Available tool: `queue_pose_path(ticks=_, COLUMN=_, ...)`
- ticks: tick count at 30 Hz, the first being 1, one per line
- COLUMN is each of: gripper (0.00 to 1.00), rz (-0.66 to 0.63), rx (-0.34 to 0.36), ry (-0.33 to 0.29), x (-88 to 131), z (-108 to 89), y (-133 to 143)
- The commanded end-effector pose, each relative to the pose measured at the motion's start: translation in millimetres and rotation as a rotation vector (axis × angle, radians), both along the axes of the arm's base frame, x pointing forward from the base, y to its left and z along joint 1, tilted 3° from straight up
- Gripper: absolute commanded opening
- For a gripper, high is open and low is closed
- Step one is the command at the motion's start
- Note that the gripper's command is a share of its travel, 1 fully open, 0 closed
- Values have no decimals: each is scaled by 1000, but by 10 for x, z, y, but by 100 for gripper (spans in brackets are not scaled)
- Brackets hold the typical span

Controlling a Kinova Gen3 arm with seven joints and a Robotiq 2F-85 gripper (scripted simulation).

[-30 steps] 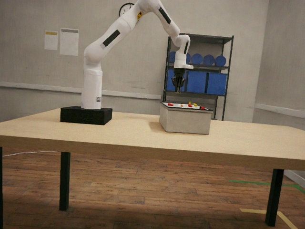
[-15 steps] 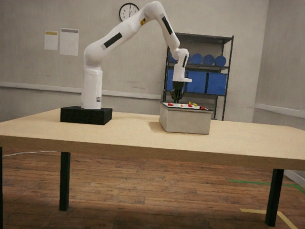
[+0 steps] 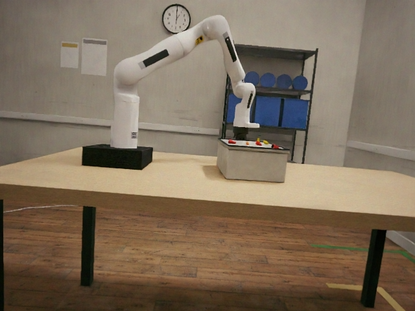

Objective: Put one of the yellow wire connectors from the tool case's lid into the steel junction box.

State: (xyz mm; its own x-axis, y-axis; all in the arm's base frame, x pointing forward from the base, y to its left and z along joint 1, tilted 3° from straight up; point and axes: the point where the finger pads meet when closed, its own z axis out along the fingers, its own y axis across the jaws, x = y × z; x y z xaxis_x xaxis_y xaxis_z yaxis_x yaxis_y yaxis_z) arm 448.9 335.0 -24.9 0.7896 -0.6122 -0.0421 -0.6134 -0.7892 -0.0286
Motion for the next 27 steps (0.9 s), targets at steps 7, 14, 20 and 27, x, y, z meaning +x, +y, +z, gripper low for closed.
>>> queue_pose_path(ticks=7, gripper=18, rz=1, rx=-2, ry=4, x=-9, z=-35, y=0)
queue_pose_path(ticks=14, gripper=36, rz=1, rx=-2, ry=4, x=-9, z=-35, y=0)
queue_pose_path(ticks=20, gripper=36, rz=1, rx=-2, ry=4, x=-9, z=-35, y=0)
queue_pose_path(ticks=27, gripper=36, rz=1, rx=-2, ry=4, x=-9, z=-35, y=0)
